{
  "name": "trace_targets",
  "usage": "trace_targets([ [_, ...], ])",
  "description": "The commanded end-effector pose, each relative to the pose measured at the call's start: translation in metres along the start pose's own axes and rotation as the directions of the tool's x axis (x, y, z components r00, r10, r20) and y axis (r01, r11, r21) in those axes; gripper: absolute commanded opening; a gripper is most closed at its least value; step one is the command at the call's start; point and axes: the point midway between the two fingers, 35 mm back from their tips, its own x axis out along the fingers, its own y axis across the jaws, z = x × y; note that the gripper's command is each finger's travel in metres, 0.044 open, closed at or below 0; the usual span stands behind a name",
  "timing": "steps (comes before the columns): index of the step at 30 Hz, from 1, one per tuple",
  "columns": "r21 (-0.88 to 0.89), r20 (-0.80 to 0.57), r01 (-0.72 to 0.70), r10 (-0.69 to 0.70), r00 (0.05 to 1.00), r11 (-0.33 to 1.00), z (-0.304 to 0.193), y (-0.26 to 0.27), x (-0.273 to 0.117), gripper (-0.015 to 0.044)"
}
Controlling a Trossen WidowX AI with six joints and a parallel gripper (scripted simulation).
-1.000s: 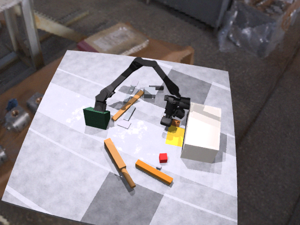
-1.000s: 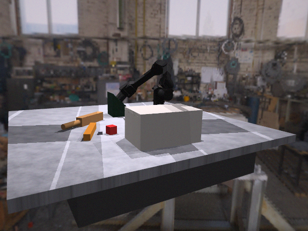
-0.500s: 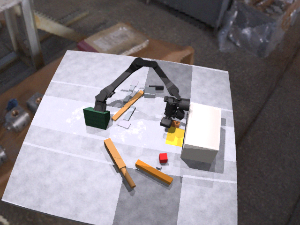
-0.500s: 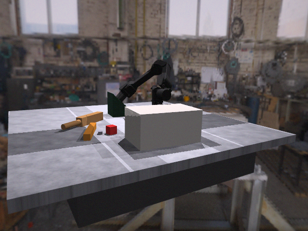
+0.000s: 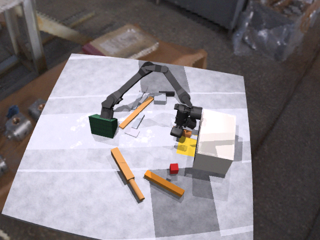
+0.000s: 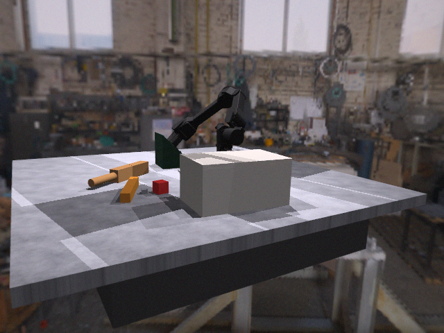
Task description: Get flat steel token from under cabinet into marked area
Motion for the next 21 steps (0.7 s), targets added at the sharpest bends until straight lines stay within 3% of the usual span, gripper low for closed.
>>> trace_targets([
  [1, 0.005, 0.0, 0.013, -0.013, 1.0, 1.0, 0.0, -0.01, 0.001, 0.0],
  [21, 0.005, 0.0, 0.013, -0.013, 1.0, 1.0, -0.001, -0.022, 0.001, 0.0],
])
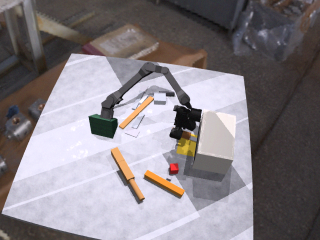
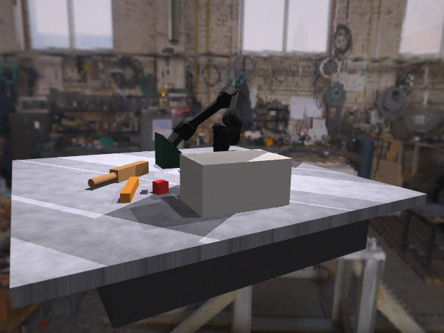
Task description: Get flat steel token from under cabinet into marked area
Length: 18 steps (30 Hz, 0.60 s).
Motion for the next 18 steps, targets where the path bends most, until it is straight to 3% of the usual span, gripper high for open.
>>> trace_targets([
  [1, 0.006, 0.0, 0.012, -0.012, 1.0, 1.0, -0.0005, -0.0098, 0.0009, 0.0],
  [18, 0.006, 0.0, 0.012, -0.012, 1.0, 1.0, -0.002, -0.0105, 0.001, 0.0],
])
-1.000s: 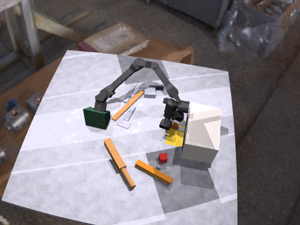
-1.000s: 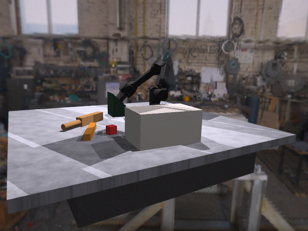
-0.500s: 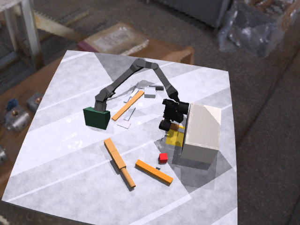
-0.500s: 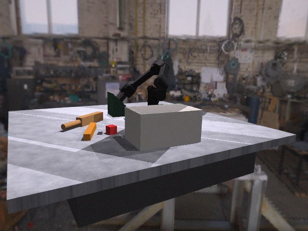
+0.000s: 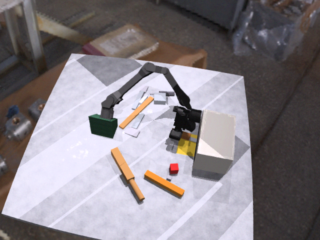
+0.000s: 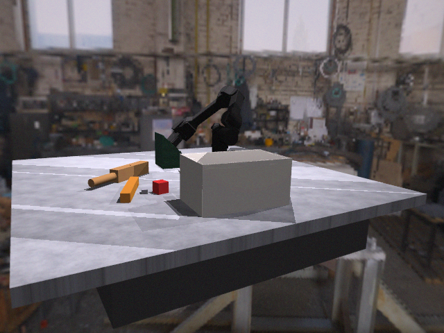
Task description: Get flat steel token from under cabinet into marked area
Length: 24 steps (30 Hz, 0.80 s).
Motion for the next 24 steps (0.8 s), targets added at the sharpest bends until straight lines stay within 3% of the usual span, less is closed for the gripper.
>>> trace_targets([
  [1, 0.0, 0.0, 0.012, -0.012, 1.0, 1.0, -0.002, -0.005, 0.001, 0.0],
  [24, 0.001, -0.001, 0.012, -0.012, 1.0, 1.0, -0.023, -0.002, 0.001, 0.0],
])
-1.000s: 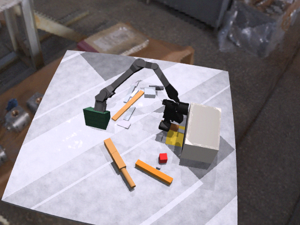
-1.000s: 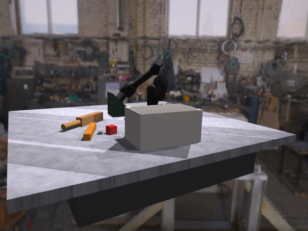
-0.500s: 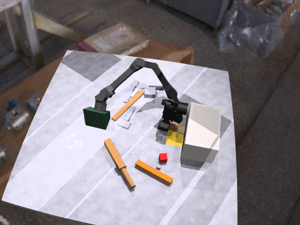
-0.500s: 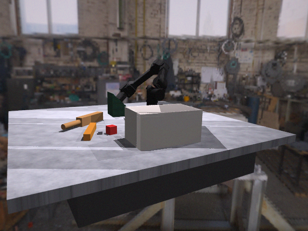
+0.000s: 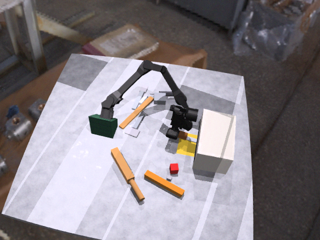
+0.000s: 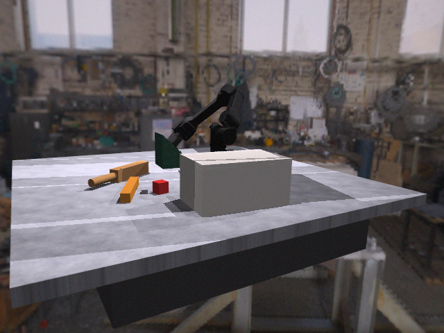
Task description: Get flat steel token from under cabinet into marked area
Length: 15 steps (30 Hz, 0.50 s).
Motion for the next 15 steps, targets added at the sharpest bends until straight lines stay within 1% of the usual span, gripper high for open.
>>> trace_targets([
  [1, 0.008, -0.006, 0.001, -0.001, 1.0, 1.0, -0.007, 0.0, 0.001, 0.0],
  [15, 0.009, -0.007, 0.001, -0.001, 1.0, 1.0, -0.021, 0.0, 0.001, 0.0],
])
